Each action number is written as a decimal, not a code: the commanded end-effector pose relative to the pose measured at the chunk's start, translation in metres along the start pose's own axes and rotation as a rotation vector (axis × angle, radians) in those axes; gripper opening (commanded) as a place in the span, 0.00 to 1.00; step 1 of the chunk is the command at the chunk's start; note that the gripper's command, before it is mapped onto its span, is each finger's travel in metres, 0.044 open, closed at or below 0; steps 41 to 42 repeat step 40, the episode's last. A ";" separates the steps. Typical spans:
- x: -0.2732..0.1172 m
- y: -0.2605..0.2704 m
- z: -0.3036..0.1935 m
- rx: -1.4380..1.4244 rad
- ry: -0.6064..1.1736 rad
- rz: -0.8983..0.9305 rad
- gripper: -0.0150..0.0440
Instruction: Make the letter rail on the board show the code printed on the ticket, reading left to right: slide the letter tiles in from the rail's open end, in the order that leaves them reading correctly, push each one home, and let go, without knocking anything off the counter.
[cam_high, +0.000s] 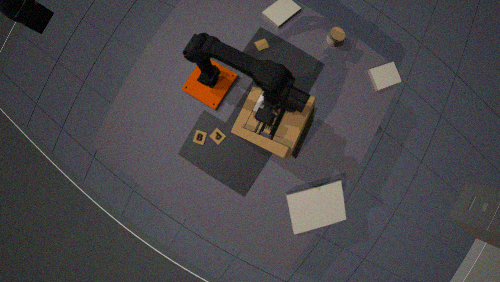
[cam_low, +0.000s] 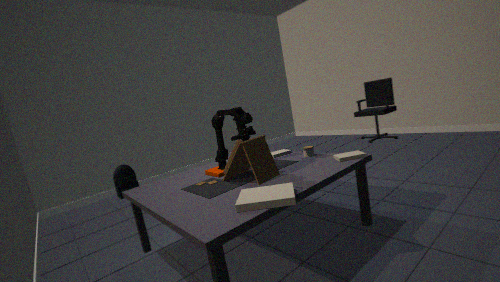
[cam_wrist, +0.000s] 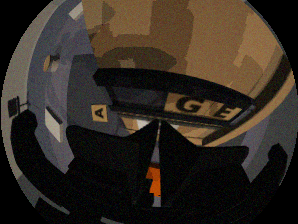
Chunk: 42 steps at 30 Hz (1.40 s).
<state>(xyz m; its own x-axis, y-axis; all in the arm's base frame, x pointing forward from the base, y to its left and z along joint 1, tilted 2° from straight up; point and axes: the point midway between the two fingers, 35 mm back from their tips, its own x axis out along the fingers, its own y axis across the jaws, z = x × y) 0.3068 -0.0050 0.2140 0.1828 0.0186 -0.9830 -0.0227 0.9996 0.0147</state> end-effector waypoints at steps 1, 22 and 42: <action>-0.006 -0.004 -0.002 0.007 -0.031 0.016 0.39; -0.119 -0.049 -0.081 -0.006 -0.687 -0.009 1.00; -0.119 -0.049 -0.081 -0.006 -0.687 -0.009 1.00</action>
